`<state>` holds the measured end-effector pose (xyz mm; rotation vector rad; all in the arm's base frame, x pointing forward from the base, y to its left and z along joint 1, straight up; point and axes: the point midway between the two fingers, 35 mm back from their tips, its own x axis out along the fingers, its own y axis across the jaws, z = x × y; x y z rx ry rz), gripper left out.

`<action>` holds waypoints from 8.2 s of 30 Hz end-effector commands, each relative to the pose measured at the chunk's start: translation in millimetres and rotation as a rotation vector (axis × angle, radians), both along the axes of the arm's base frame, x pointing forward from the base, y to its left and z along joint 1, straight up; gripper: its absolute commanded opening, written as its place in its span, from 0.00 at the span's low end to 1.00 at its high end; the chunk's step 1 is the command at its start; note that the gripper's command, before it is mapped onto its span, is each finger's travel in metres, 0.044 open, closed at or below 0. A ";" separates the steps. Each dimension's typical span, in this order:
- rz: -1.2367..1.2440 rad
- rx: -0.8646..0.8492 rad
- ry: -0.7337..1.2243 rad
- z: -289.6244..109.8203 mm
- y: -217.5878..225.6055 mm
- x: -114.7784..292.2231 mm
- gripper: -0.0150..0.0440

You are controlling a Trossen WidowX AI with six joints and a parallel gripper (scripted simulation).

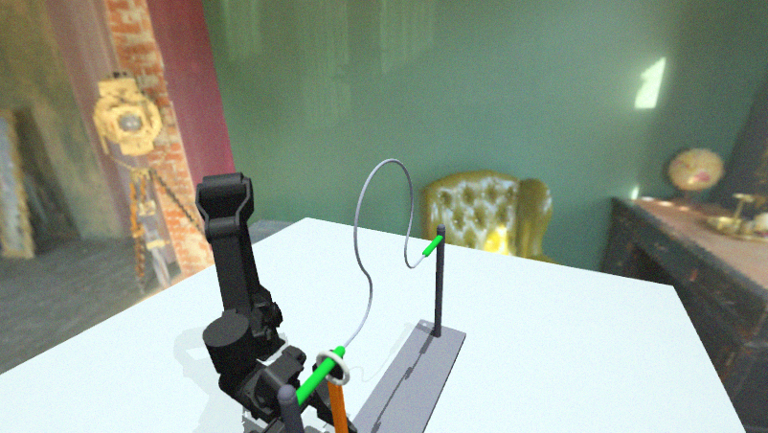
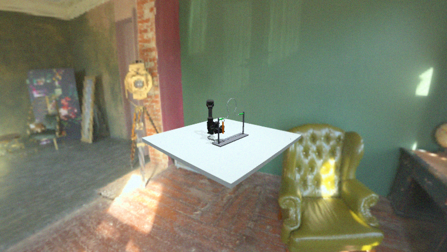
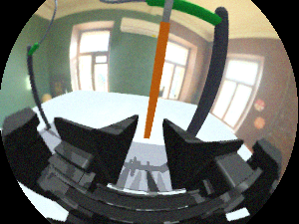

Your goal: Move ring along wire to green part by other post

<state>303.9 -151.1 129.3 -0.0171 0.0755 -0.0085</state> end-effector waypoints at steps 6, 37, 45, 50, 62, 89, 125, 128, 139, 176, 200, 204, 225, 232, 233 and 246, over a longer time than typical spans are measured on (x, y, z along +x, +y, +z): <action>-0.001 0.001 -0.006 -0.4 0.7 16.4 0.53; 0.002 -0.001 -0.006 -1.8 2.8 24.9 0.44; 0.002 -0.001 -0.006 -1.8 2.8 24.9 0.08; 0.002 -0.001 -0.006 -1.8 2.8 24.9 0.00; -0.004 0.000 -0.007 8.9 0.6 24.8 0.00; -0.004 0.000 -0.007 8.9 2.0 24.8 0.00; -0.004 0.047 -0.013 8.4 43.3 25.6 0.00; -0.004 0.066 -0.014 8.5 48.6 25.7 0.00; -0.003 0.190 -0.016 10.4 73.7 26.0 0.00; 0.107 0.835 0.230 64.1 163.9 -5.2 0.00; 0.331 1.310 0.433 136.0 190.1 -35.5 0.00; 0.344 1.366 0.428 144.3 192.0 -35.8 0.00; 0.441 1.758 0.387 204.3 190.2 -36.9 0.00; 0.468 1.870 0.375 221.9 184.6 -37.3 0.00; 0.472 1.885 0.373 224.3 183.7 -37.3 0.00; 0.409 2.019 0.315 249.6 175.7 -28.5 0.00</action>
